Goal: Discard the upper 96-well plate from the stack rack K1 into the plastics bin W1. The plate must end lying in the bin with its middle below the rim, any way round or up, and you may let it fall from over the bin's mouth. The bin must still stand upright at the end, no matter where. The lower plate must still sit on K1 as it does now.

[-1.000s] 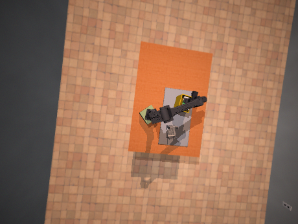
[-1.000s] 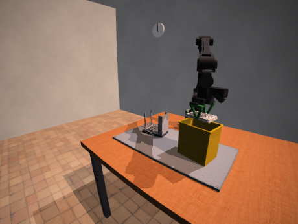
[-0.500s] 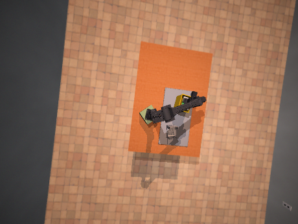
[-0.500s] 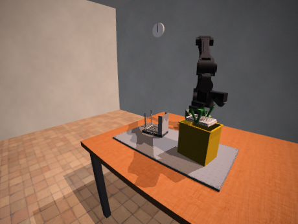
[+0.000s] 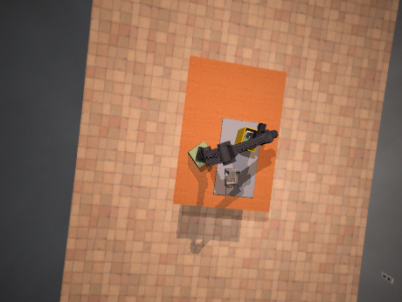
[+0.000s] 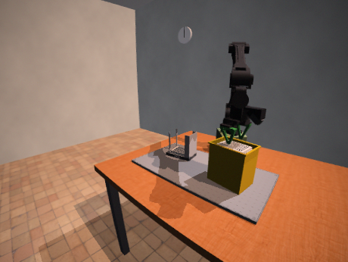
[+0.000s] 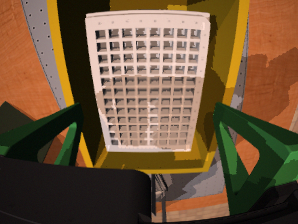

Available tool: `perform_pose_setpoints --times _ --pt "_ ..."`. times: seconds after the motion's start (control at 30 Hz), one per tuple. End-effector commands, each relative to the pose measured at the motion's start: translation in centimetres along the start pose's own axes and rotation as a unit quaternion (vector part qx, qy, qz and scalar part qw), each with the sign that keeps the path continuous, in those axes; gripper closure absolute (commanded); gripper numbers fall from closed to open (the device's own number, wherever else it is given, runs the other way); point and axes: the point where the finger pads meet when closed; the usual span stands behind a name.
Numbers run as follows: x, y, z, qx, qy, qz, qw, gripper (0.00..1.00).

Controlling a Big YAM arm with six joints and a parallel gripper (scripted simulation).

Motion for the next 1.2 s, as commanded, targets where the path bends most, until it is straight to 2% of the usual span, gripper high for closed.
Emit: perform_pose_setpoints --times 0.0,0.57,0.6,0.83,0.9,1.0,1.03,1.1,1.17 --pt "-1.5 -0.9 -1.2 0.001 0.019 -0.015 1.000 0.00" --pt "-1.5 -0.9 -1.2 0.001 0.019 -0.015 1.000 0.00" --pt "-3.5 -1.1 -2.2 0.007 0.032 -0.025 0.999 0.00" --pt "-5.5 -1.0 -2.1 0.005 0.033 -0.025 0.999 0.00" --pt "-4.7 -0.6 -1.6 0.005 0.020 -0.015 1.000 0.00" --pt "-4.9 -0.8 -1.8 0.005 0.019 -0.015 1.000 0.00" --pt "-2.9 0.4 -0.4 0.005 -0.003 0.003 1.000 0.00" --pt "-2.9 0.4 -0.4 0.005 -0.003 0.003 1.000 0.00" --pt "-4.1 -0.4 -1.3 0.005 0.010 -0.007 1.000 0.00"
Point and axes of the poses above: the point where the finger pads meet when closed, its own x axis out along the fingers, its own z axis across the jaws, y = z × x, and after that the axes turned 6 degrees about x, right-handed
